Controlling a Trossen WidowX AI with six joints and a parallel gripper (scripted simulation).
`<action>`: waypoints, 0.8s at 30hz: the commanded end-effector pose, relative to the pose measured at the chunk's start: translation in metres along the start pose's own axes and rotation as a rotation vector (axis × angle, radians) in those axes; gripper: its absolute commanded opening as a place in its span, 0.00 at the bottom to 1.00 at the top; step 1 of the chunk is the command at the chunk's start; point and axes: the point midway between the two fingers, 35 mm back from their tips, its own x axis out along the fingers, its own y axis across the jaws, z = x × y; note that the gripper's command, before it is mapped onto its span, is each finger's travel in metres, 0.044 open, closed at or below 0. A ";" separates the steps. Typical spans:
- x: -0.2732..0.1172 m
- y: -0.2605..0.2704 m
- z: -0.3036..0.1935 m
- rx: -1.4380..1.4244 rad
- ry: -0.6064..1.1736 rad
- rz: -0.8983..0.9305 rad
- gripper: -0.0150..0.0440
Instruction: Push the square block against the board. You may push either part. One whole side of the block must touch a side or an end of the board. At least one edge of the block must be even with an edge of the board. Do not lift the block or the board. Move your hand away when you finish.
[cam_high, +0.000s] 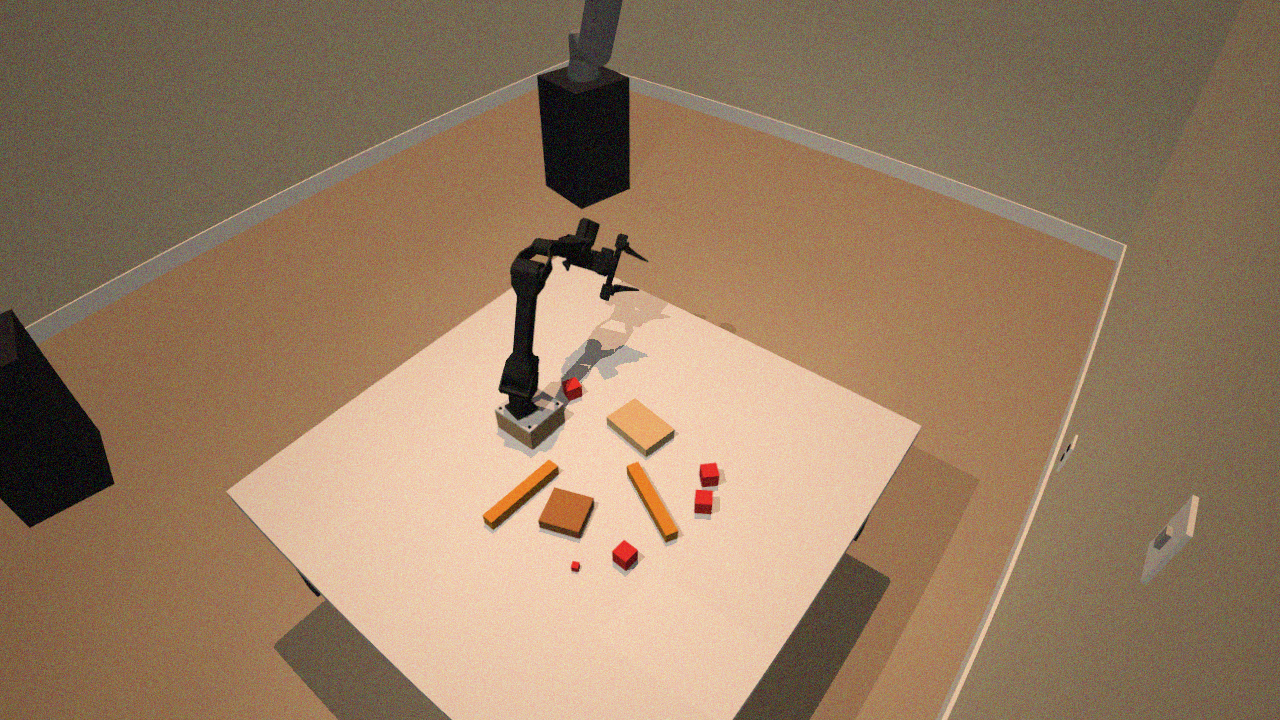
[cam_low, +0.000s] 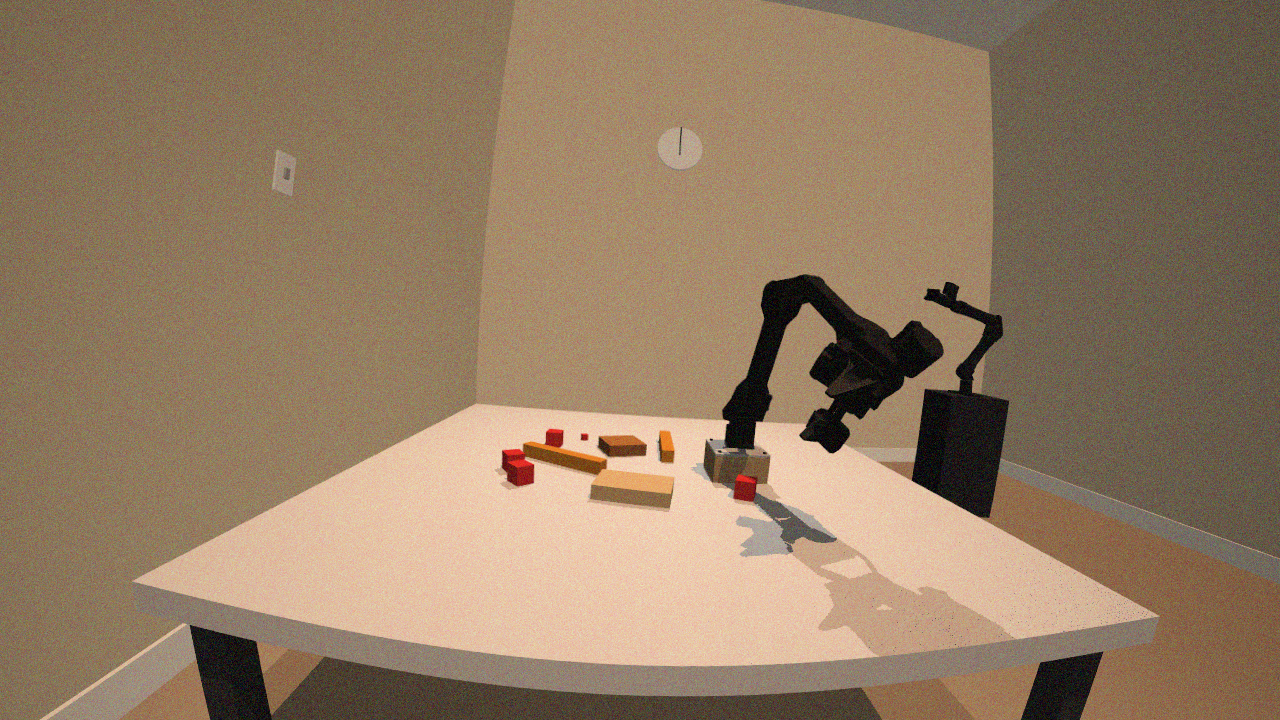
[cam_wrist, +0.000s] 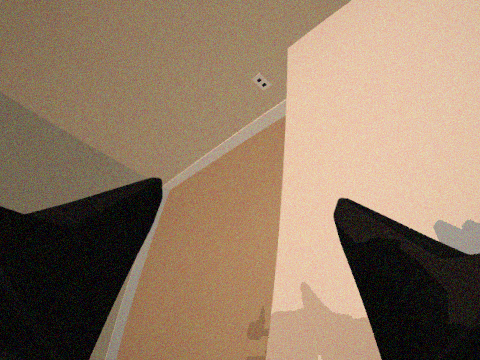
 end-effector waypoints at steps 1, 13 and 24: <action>0.000 0.000 0.000 0.000 0.000 0.000 0.89; 0.052 -0.025 0.034 -0.122 -0.035 -0.128 0.35; 0.120 -0.088 0.101 -0.352 0.013 -0.395 0.25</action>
